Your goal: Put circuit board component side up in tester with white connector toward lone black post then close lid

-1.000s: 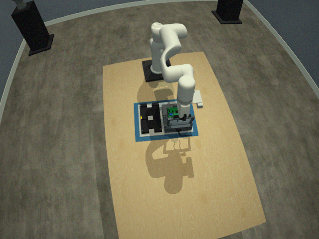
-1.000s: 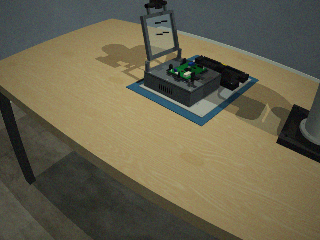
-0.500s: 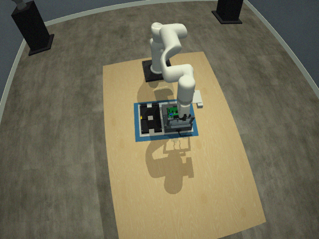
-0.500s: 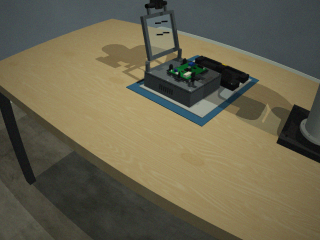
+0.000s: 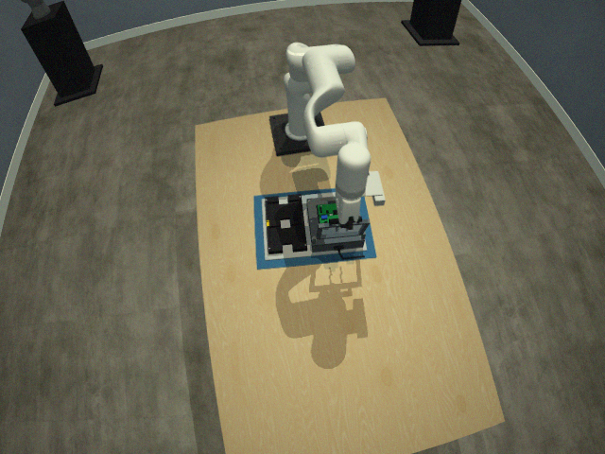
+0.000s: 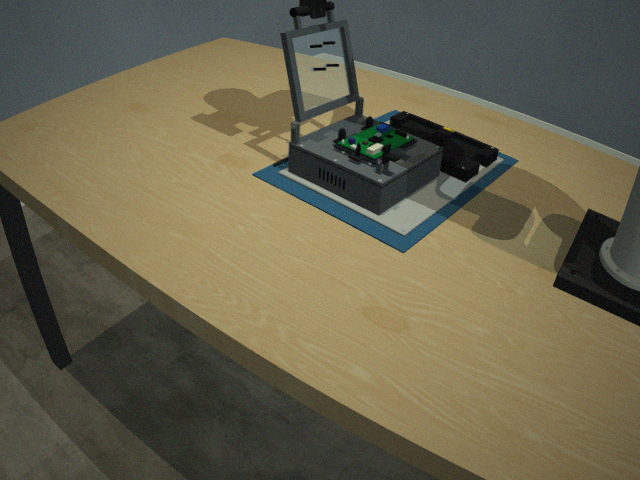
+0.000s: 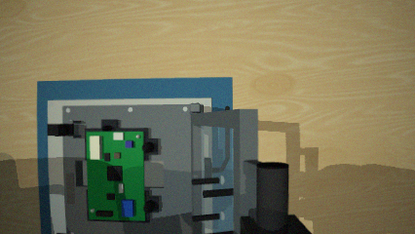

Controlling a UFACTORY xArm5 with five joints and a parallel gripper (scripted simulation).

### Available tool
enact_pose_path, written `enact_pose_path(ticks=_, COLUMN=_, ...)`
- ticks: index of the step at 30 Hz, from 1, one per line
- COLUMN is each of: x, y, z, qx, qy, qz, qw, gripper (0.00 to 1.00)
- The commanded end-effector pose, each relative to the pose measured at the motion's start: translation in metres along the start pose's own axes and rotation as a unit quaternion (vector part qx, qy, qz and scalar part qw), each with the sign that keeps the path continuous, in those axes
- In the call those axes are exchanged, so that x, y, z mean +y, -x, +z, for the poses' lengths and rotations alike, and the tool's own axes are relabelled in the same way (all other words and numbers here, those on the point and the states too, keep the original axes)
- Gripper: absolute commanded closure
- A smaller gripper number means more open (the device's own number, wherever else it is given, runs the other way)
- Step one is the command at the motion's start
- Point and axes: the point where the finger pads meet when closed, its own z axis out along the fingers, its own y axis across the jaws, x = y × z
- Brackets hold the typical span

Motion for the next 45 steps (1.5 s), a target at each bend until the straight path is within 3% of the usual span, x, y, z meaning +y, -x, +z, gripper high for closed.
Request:
enact_pose_path(ticks=1, x=0.000, y=0.000, z=-0.002, qx=0.000, qy=0.002, qz=0.000, qw=1.000, gripper=1.00)
enact_pose_path(ticks=45, x=-0.012, y=0.000, z=-0.005, qx=0.000, qy=0.002, qz=0.000, qw=1.000, gripper=1.00)
